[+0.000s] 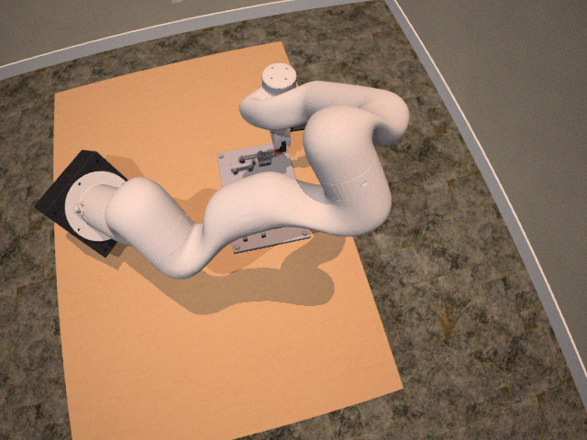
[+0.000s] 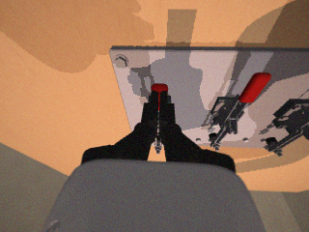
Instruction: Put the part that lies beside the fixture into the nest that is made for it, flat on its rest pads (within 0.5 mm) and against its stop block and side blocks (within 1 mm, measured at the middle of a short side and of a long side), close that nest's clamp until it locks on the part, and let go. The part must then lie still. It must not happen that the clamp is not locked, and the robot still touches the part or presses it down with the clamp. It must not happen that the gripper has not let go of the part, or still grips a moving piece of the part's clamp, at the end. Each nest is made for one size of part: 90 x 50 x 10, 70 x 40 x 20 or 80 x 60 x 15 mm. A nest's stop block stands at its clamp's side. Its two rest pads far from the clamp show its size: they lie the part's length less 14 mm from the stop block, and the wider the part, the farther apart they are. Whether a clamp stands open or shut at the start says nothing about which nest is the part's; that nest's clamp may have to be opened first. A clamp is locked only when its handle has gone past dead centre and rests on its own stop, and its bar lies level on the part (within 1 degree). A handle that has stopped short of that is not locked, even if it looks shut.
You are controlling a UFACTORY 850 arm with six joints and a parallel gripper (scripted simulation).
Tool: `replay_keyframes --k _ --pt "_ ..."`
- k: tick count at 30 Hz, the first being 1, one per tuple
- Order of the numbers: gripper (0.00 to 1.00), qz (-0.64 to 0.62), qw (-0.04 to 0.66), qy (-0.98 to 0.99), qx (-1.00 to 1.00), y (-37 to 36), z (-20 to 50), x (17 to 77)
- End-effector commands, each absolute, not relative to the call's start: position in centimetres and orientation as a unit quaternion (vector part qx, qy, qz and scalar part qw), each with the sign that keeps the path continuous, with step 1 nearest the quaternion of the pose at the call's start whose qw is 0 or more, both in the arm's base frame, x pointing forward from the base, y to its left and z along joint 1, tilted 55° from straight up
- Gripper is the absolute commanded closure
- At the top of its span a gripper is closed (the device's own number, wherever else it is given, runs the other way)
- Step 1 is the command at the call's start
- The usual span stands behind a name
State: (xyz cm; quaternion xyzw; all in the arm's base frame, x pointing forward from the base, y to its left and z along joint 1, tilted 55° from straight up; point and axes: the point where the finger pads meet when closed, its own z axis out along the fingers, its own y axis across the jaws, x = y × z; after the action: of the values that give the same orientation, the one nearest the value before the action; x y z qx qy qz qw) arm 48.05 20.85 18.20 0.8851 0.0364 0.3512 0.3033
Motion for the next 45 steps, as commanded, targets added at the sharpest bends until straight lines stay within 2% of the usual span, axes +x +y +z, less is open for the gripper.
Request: replay_keyframes --k 1,45 --pt "1.0 0.352 0.303 0.036 0.885 20.91 18.23 48.05" --pt "1.0 0.352 0.303 0.036 0.885 20.7 17.99 48.32"
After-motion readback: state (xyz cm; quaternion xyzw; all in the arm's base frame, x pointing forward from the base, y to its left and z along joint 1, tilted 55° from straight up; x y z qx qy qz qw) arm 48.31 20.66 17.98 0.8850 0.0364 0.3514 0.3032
